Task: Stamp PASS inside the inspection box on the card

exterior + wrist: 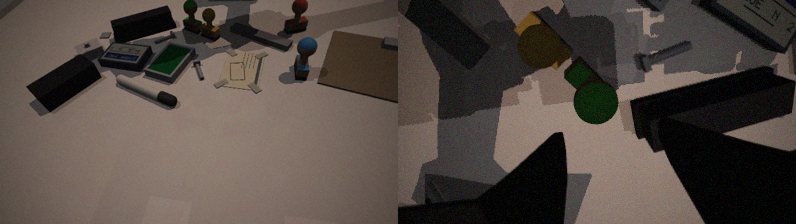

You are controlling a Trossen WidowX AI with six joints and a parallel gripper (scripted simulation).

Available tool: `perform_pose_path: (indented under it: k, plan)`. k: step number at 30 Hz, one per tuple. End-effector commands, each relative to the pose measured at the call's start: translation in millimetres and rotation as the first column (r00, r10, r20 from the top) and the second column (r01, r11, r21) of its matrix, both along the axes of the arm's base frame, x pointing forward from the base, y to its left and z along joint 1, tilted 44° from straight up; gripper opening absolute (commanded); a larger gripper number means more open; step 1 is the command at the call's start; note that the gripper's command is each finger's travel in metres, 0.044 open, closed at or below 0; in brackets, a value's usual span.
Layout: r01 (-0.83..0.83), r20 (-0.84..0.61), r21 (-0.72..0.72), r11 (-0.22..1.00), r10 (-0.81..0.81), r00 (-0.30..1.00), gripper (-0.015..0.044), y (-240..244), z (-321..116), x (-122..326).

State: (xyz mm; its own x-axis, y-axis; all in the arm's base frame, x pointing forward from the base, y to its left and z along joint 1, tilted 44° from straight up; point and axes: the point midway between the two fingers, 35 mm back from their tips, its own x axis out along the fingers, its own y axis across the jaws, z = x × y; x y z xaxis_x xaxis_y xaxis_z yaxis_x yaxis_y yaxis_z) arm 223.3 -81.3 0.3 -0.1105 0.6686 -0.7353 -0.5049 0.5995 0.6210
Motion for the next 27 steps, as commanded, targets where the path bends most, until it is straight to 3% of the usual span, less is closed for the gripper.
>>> perform_pose_path:
  k: [1, 27]
  plan:
    - [-0.005, 0.003, 0.014, 1.000, 0.005, 1.000, 0.0226, 3.7, -1.2, -2.3]
    - [-0.005, 0.004, 0.013, 1.000, 0.005, 1.000, 0.0226, 31.9, -33.2, -4.4]
